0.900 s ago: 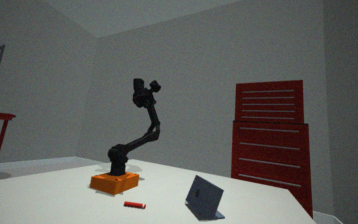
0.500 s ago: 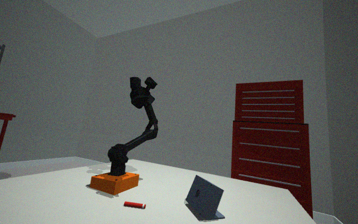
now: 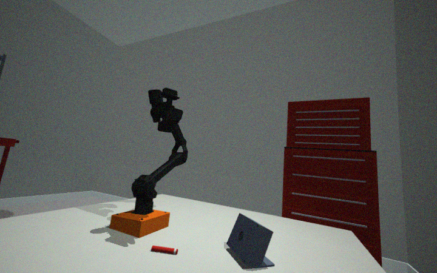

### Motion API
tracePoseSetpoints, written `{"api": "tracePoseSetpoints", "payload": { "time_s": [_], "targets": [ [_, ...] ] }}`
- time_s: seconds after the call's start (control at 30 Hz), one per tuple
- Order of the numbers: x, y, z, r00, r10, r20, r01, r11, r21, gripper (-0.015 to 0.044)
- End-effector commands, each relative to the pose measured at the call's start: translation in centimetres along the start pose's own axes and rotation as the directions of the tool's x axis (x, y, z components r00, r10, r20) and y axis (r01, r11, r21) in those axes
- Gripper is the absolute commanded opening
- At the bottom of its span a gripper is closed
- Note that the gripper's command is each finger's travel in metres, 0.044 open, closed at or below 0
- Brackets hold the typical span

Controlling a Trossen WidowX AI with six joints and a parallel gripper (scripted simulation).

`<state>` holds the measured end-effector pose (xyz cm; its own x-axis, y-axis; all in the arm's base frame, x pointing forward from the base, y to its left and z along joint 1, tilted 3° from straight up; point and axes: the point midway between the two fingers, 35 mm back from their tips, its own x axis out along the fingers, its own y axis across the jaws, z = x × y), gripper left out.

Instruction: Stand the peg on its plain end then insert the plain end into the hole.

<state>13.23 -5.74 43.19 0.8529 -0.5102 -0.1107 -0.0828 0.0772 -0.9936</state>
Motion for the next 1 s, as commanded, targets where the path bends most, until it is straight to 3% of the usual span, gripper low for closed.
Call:
{"api": "tracePoseSetpoints", "payload": {
  "time_s": [0.0, 0.43, 0.97],
  "targets": [
    [0.4, 0.3, -1.2, 1.0, 0.027, 0.002, -0.027, 0.99, 0.137, 0.044],
    [2.0, 1.5, -4.4, 0.993, 0.118, 0.018, -0.109, 0.833, 0.542, 0.044],
    [4.6, 4.2, -7.9, 0.964, 0.264, 0.029, -0.148, 0.443, 0.884, 0.044]
  ]
}}
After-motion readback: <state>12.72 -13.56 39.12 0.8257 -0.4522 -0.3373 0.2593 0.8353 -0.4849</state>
